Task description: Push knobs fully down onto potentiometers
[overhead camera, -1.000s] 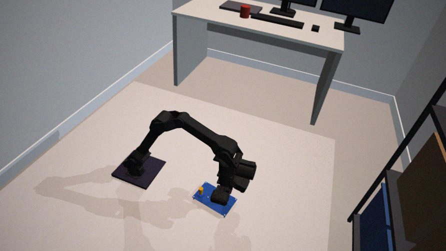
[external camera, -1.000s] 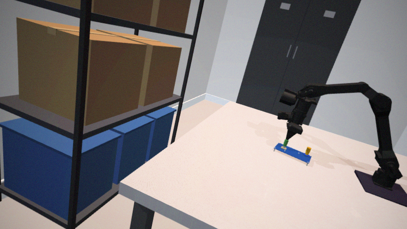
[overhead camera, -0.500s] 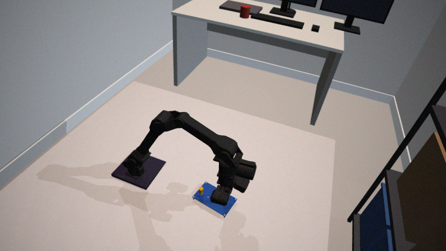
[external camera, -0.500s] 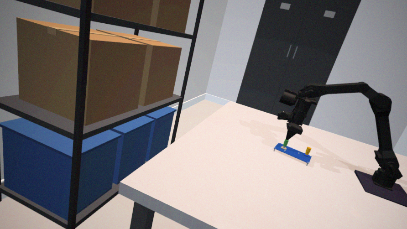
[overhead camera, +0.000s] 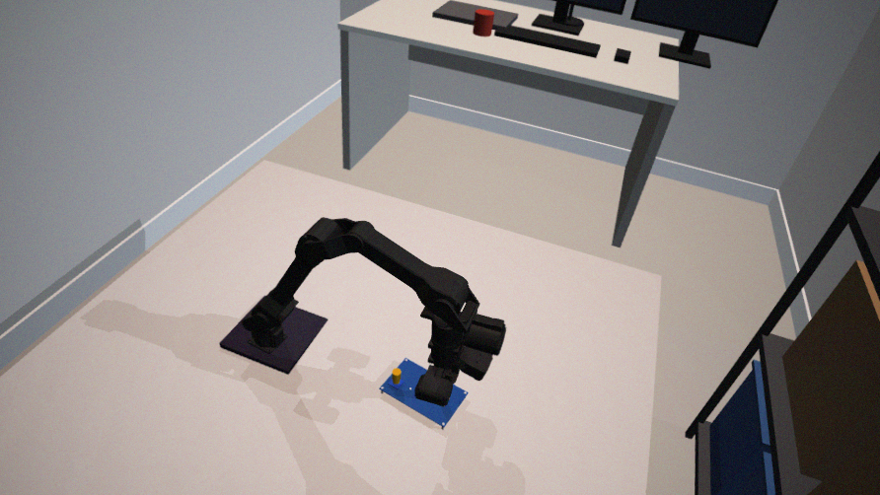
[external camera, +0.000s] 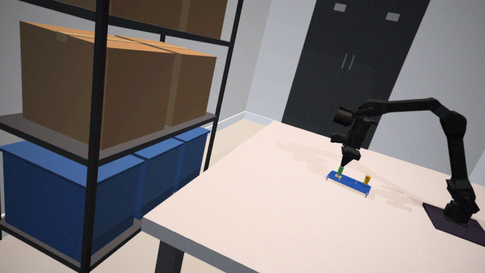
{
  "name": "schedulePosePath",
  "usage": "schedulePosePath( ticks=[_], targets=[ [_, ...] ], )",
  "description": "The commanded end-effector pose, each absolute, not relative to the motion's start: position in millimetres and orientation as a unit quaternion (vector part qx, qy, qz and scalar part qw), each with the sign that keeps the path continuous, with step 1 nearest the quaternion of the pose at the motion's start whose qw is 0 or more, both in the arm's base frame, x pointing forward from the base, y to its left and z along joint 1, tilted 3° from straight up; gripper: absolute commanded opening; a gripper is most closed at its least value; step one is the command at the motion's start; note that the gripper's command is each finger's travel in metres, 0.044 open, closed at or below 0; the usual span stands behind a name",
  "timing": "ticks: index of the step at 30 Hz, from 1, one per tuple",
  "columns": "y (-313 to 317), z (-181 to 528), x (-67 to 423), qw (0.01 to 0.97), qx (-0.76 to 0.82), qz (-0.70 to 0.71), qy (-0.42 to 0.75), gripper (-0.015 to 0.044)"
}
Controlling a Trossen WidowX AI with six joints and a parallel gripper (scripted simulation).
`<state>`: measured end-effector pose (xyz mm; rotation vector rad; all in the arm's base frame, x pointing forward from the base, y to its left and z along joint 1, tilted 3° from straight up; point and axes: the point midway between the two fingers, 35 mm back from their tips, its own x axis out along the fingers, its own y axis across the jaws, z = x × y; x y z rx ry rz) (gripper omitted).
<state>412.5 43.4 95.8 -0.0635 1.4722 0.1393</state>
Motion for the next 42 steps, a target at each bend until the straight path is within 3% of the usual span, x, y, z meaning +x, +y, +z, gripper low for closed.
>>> schedulePosePath(
  ticks=[1, 42],
  targets=[
    [46, 63, 417, 0.722, -0.027, 0.063, 0.688, 0.0],
    [45, 84, 417, 0.723, -0.027, 0.063, 0.688, 0.0]
  ],
)
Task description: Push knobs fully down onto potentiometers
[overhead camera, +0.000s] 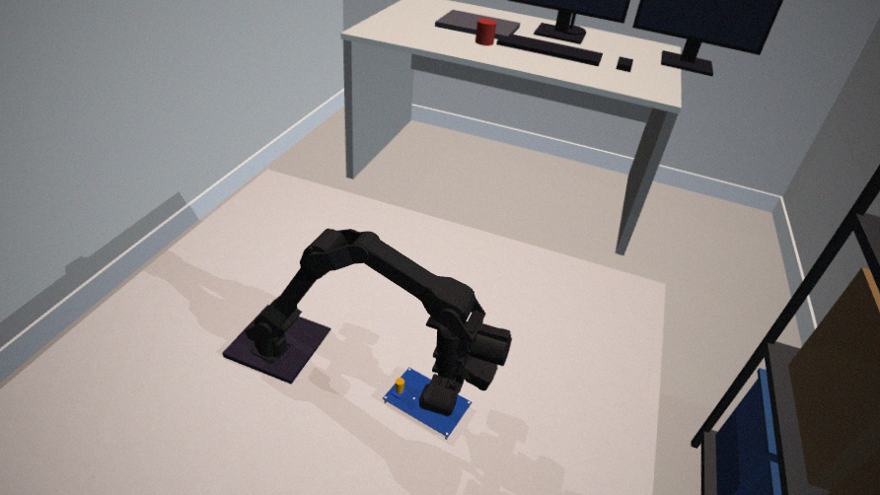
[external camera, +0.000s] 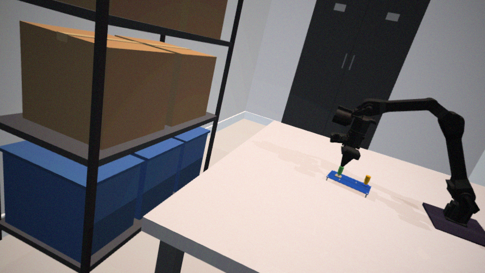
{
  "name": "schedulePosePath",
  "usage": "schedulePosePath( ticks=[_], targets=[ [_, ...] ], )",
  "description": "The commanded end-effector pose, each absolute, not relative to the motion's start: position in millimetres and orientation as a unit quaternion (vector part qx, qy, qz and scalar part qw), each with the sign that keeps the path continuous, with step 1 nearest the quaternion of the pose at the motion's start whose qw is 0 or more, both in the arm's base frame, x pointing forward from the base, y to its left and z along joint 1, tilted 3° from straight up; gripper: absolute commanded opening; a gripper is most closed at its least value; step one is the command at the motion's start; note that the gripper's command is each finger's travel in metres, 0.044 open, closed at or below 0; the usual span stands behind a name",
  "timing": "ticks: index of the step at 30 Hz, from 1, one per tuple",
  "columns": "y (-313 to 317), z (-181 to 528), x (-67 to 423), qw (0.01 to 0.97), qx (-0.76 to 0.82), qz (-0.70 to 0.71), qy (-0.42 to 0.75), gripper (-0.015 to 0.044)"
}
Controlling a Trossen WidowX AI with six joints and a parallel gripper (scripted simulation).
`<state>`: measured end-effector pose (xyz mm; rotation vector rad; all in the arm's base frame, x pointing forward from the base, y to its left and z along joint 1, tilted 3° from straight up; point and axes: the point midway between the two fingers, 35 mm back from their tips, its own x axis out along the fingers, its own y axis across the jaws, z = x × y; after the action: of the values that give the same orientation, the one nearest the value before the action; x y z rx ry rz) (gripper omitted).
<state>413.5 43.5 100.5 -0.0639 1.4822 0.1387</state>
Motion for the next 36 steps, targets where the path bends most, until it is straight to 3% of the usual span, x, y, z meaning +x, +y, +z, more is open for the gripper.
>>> schedulePosePath(
  ticks=[1, 27, 36],
  targets=[
    [45, 86, 417, 0.723, -0.027, 0.063, 0.688, 0.0],
    [43, 125, 414, 0.723, -0.027, 0.063, 0.688, 0.0],
    [43, 120, 412, 0.721, -0.028, 0.062, 0.69, 0.0236]
  ],
)
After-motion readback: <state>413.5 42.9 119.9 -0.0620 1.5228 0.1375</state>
